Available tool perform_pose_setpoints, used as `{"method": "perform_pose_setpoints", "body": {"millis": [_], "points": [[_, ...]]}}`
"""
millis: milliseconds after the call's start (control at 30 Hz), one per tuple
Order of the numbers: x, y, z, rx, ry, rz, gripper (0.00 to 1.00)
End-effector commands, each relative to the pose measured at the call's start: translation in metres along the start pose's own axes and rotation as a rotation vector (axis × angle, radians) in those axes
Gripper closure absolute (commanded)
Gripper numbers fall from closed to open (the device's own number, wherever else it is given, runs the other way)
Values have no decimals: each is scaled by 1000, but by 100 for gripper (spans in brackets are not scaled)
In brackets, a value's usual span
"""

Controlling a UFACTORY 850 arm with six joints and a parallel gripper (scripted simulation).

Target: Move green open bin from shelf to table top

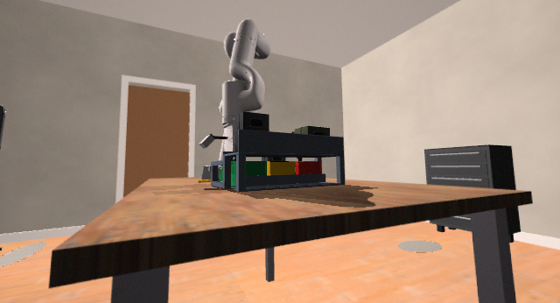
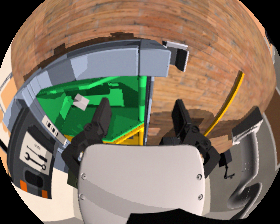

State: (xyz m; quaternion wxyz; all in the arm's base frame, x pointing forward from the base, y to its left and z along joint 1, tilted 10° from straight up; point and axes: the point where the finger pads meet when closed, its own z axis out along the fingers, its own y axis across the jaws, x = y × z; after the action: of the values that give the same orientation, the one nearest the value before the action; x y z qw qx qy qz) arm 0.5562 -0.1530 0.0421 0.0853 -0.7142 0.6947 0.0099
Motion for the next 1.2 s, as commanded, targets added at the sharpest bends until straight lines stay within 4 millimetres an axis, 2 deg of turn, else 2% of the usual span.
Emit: {"method": "perform_pose_setpoints", "body": {"millis": [0, 1167], "points": [[0, -1, -1, 3, 1, -1, 0], [0, -1, -6, 3, 1, -1, 0]]}}
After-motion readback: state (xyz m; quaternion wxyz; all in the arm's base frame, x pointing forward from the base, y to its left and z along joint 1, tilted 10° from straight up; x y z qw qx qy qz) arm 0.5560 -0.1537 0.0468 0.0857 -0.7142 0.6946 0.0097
